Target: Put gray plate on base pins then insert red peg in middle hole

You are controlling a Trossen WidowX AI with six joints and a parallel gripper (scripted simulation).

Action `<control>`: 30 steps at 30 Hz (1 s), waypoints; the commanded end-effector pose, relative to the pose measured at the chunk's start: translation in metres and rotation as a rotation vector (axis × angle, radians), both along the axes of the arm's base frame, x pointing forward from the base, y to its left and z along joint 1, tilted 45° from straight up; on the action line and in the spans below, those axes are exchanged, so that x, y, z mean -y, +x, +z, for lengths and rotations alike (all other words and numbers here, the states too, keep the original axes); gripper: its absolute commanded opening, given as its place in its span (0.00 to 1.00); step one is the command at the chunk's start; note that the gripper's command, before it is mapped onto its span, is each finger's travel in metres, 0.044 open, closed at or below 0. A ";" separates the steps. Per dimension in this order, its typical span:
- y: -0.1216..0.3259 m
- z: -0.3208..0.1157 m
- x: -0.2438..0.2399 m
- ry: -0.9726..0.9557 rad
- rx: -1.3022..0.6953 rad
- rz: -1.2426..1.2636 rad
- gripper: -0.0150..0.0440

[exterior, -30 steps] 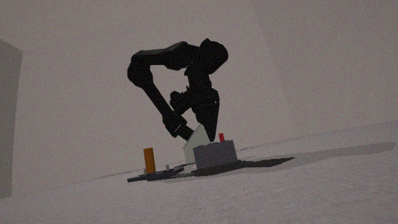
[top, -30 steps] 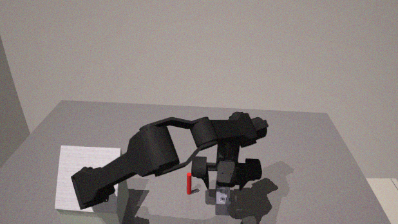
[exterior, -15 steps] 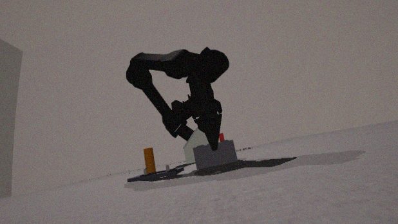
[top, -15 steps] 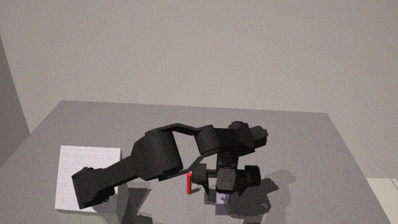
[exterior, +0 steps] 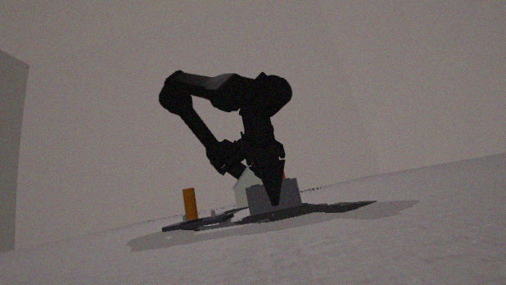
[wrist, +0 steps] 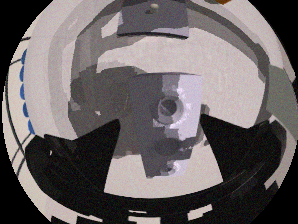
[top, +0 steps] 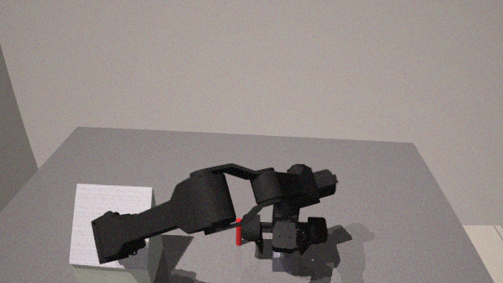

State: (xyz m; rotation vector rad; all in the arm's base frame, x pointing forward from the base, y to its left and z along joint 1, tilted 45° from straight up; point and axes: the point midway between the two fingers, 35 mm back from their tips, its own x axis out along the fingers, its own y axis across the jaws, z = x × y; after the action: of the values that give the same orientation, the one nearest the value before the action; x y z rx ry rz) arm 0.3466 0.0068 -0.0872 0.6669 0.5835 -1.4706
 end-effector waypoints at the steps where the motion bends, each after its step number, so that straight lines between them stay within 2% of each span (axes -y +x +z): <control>1: -0.002 -0.004 0.003 -0.007 -0.009 0.006 0.96; 13: -0.002 -0.004 0.003 -0.007 -0.009 0.006 0.42; 27: -0.002 -0.004 0.003 -0.007 -0.009 0.006 0.26; 30: -0.002 -0.002 0.002 -0.006 -0.009 0.006 0.25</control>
State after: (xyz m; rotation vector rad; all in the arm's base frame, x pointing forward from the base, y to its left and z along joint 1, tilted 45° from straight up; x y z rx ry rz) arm 0.3448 0.0040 -0.0908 0.6600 0.5852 -1.4720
